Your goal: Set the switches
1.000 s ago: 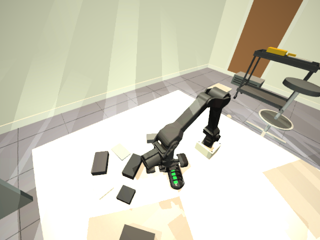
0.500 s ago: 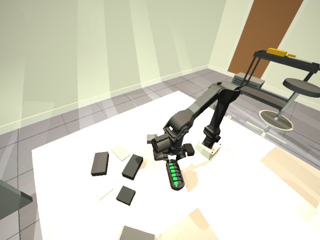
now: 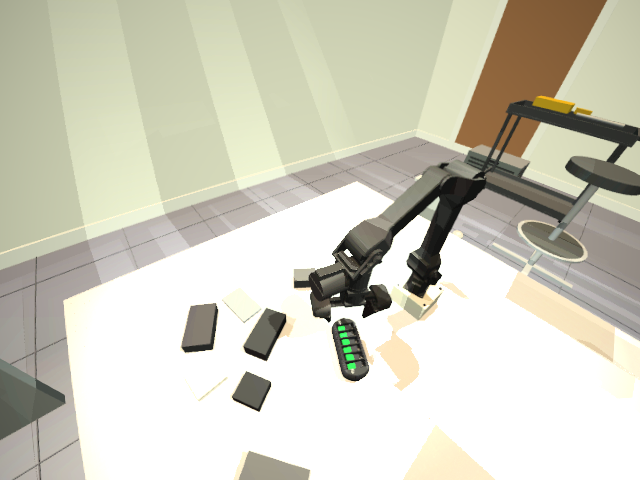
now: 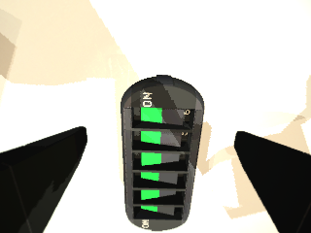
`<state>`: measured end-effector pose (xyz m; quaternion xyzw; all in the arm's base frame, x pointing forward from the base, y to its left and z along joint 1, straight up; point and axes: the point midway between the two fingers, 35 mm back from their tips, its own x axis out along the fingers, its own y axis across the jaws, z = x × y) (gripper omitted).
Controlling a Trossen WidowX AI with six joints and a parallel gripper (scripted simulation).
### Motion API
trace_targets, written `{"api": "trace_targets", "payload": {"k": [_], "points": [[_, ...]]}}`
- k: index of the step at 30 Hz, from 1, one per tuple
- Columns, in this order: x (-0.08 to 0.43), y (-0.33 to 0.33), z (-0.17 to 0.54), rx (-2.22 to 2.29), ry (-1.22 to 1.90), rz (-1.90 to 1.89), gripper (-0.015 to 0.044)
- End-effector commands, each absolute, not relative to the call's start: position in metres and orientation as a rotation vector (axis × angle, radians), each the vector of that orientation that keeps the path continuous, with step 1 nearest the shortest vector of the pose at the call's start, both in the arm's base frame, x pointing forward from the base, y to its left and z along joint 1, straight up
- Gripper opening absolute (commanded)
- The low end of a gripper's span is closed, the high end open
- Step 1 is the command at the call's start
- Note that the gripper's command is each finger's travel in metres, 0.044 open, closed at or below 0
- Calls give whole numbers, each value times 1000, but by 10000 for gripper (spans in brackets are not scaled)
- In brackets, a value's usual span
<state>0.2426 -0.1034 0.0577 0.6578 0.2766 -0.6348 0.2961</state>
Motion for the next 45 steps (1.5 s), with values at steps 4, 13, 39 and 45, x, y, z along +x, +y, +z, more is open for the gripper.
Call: {"api": "trace_targets", "payload": {"k": [4,13,39,45], "points": [[241,-104,44,1736,745,-1700,440],[242,-105,29,1737,746,-1700,440],[241,-105,9,1737,746,-1699,282],[241,-105,9,1737,746,-1699,242]]}}
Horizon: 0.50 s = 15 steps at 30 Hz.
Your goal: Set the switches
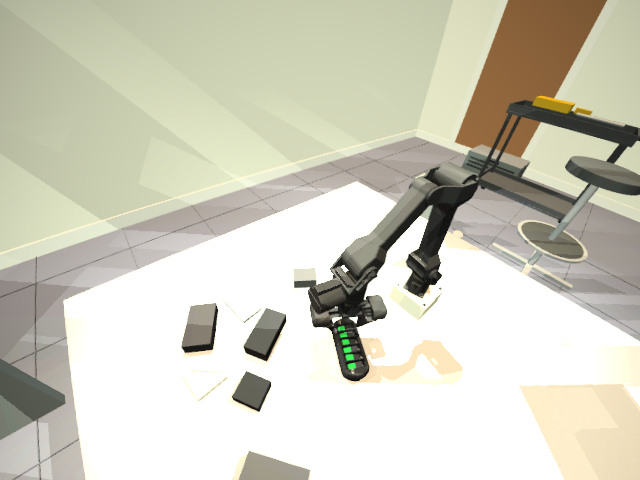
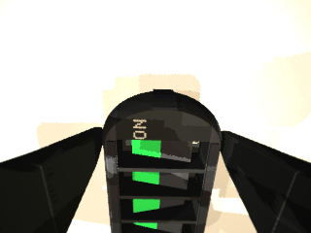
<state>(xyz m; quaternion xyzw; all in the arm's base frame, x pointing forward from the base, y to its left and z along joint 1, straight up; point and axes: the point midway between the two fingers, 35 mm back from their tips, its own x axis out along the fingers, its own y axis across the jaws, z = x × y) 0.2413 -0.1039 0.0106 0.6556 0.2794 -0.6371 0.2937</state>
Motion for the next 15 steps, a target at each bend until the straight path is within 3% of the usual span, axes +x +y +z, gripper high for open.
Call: {"api": "trace_targets", "payload": {"k": [1,9,15], "points": [[241,-105,9,1737,746,-1699,215],[237,-108,9,1736,746,-1700,5],[233,-112,9,1736,745,-1700,0]]}}
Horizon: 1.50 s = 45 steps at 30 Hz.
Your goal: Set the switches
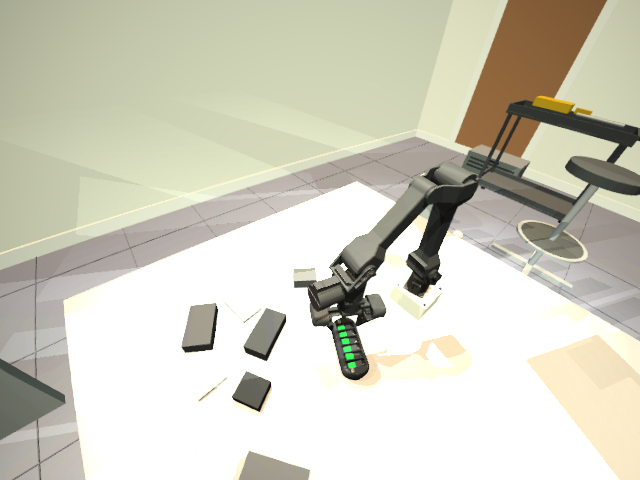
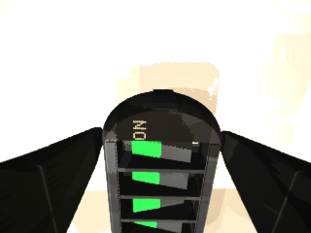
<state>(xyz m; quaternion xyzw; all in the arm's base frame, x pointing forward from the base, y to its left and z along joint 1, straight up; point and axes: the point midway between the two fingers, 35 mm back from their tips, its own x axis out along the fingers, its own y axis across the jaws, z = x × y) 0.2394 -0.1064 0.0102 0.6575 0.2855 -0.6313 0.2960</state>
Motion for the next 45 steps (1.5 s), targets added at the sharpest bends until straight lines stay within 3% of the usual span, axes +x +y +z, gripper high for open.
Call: {"api": "trace_targets", "payload": {"k": [1,23,36,40,45], "points": [[232,-113,9,1736,745,-1700,0],[217,-129,9,1734,745,-1702,0],[223,-124,13,1747,751,-1685,341],[222,-124,56,1736,745,-1700,440],[222,-124,59,1735,745,-1701,440]]}}
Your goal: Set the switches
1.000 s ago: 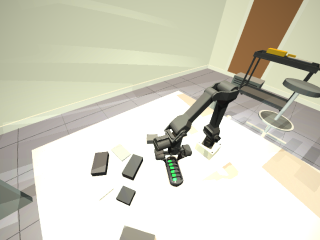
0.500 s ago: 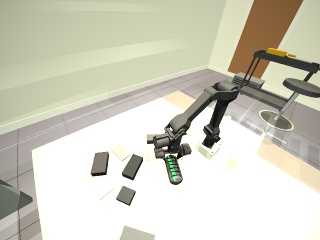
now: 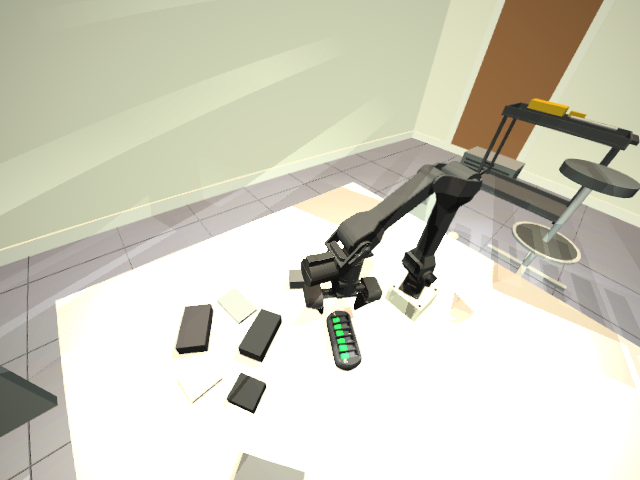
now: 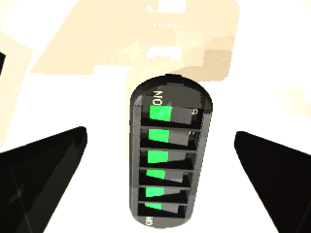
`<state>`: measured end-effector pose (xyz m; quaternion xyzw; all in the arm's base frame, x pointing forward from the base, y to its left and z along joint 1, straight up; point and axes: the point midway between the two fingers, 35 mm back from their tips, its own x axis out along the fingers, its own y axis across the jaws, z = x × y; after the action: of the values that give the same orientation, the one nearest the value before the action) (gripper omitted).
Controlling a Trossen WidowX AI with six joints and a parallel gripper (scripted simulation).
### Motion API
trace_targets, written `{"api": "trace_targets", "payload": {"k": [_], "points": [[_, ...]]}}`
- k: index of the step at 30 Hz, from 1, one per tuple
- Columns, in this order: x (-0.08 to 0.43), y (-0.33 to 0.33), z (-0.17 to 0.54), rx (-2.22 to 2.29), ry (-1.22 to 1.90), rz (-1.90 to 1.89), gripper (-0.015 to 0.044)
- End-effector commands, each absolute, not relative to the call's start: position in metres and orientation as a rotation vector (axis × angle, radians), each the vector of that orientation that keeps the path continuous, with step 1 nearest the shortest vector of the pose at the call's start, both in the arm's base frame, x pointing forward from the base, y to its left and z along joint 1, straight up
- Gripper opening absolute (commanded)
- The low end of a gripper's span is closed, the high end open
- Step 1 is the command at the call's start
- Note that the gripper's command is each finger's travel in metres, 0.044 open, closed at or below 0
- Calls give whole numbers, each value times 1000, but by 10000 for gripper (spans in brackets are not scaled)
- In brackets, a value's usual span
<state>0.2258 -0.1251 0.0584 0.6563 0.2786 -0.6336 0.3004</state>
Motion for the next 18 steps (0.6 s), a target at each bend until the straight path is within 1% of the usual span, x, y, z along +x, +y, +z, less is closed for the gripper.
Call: {"api": "trace_targets", "payload": {"k": [1,4,6,12,18], "points": [[222,-124,59,1735,745,-1701,440],[222,-124,59,1735,745,-1701,440],[223,-124,67,1735,745,-1700,388],[220,-122,137,1738,749,-1692,230],[219,-122,139,1738,749,-1692,72]]}}
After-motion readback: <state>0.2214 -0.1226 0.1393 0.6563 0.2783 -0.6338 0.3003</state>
